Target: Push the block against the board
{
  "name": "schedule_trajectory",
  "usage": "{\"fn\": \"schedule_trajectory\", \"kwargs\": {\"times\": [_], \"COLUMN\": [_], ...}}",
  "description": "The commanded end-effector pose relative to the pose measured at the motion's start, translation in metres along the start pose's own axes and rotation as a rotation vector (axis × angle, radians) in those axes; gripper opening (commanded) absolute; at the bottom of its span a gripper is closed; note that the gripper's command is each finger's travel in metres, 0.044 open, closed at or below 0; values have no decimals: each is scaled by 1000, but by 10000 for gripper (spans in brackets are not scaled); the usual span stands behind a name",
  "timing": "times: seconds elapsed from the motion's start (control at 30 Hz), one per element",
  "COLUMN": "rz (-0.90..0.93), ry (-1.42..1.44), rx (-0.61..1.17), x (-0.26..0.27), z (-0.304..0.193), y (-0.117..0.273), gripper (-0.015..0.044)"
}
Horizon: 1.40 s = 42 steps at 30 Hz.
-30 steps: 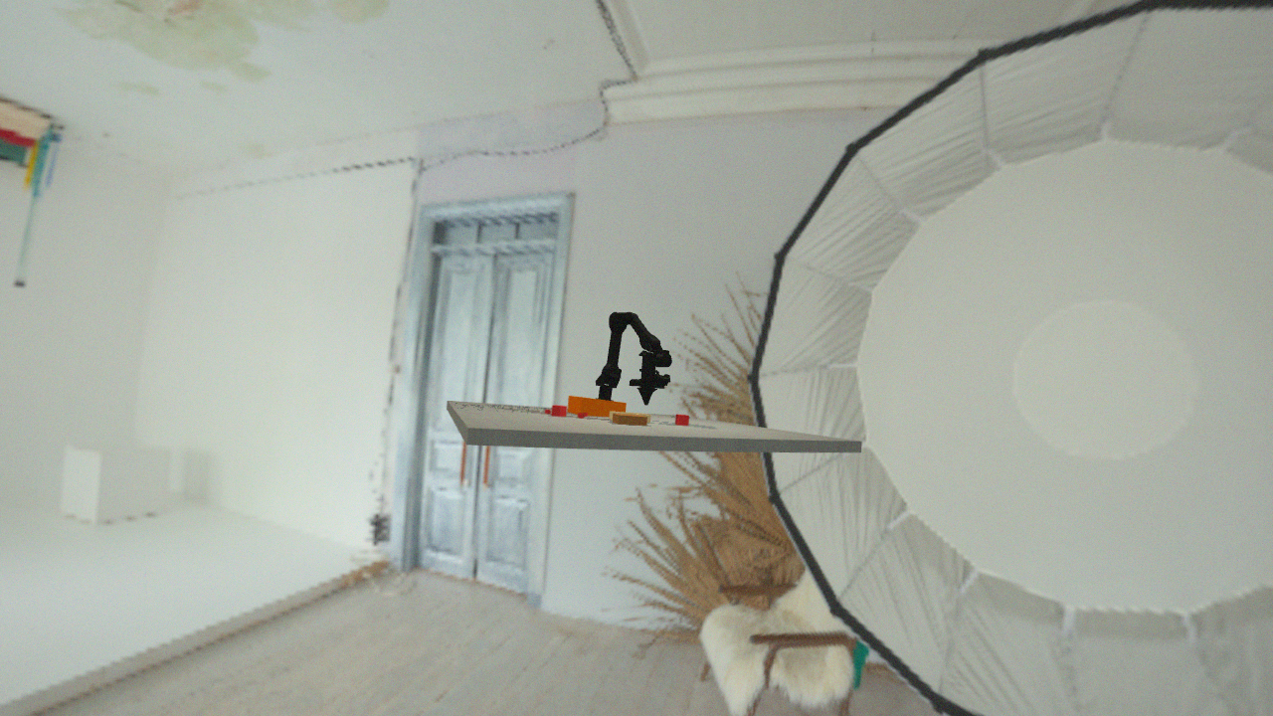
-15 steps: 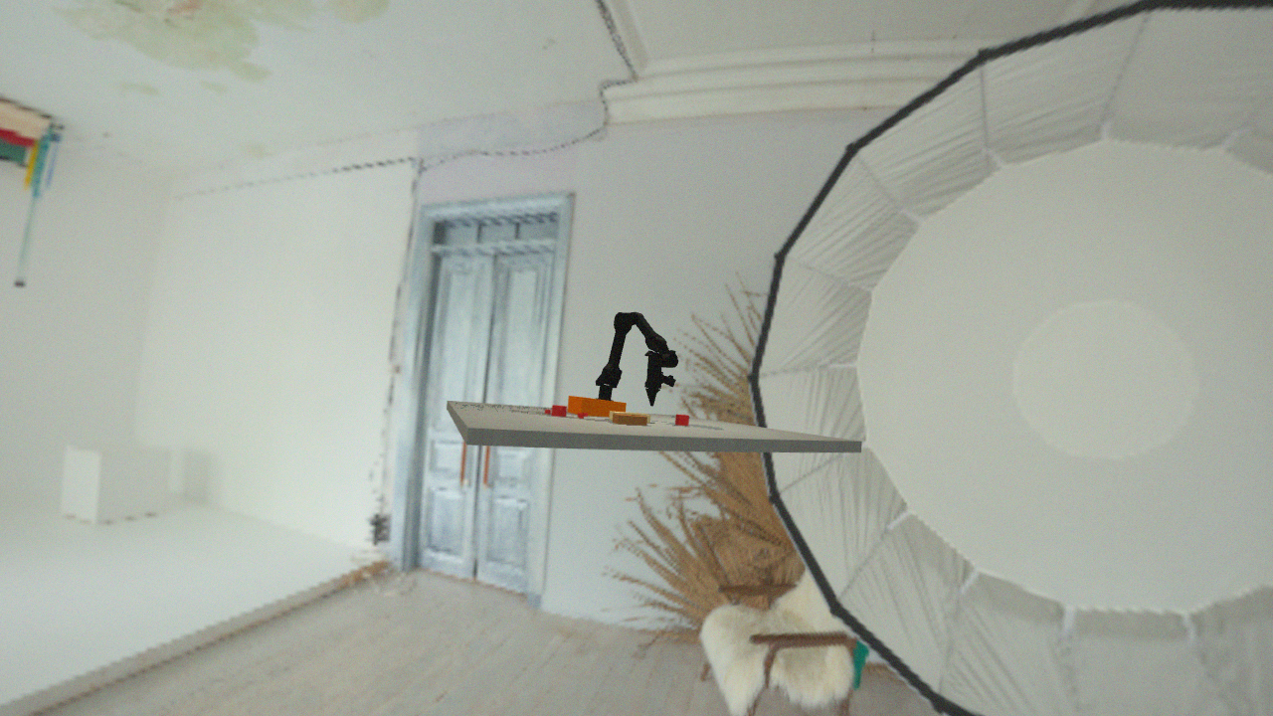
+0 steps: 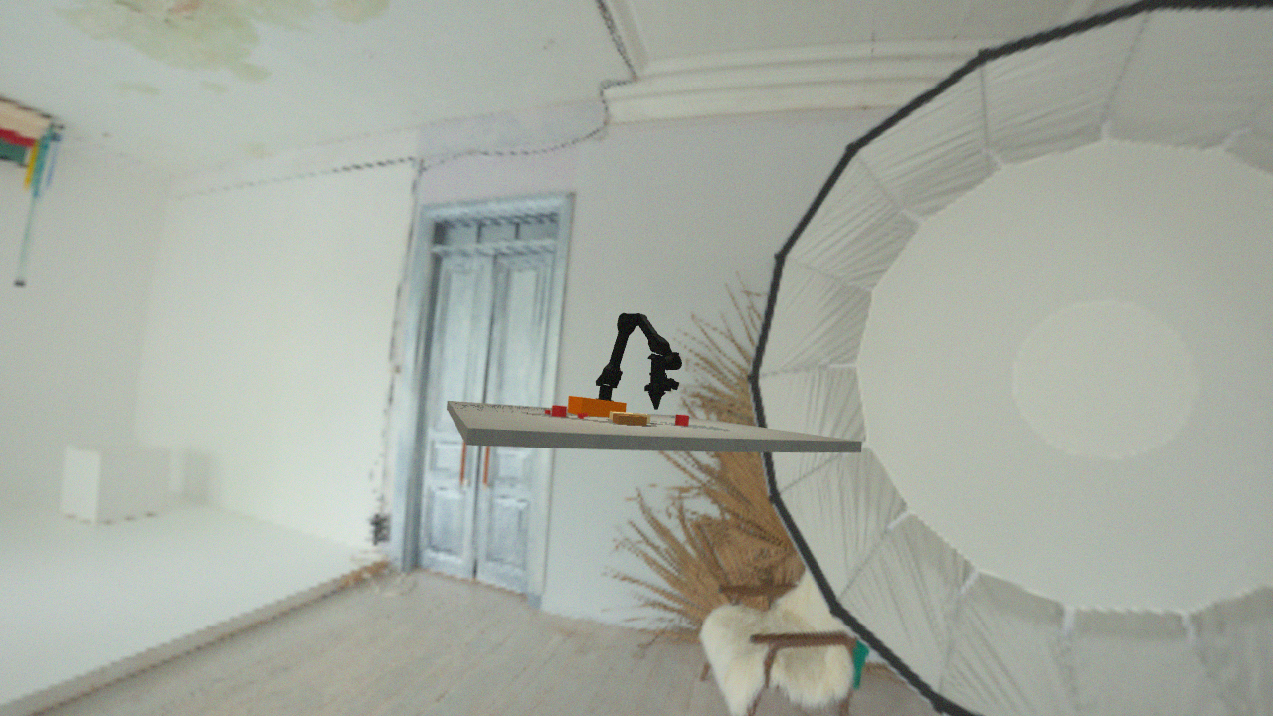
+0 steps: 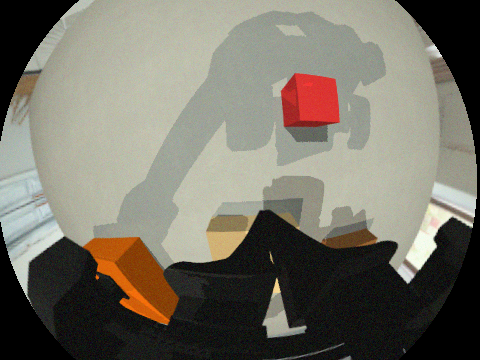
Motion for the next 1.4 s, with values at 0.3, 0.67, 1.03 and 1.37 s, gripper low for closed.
{"fn": "schedule_trajectory", "kwargs": {"times": [0.3, 0.67, 1.03, 1.37], "rz": [25, 25, 25, 25], "ry": [7, 7, 7, 7], "rx": [15, 17, 18, 18], "x": [6, 7, 8, 7], "z": [-7, -25, -43, -38], "y": [-45, -45, -45, -45], "gripper": [0, 0, 0, 0]}}
Point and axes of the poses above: the point midway between the two fingers, 35 mm back from their tips, its own y axis back along the fingers, its own x axis across the jaws, z = x × y, the point moved 4 cm from there along y, back along the fingers, and after that the axes turned 5 degrees about y, right-handed, at the moved point
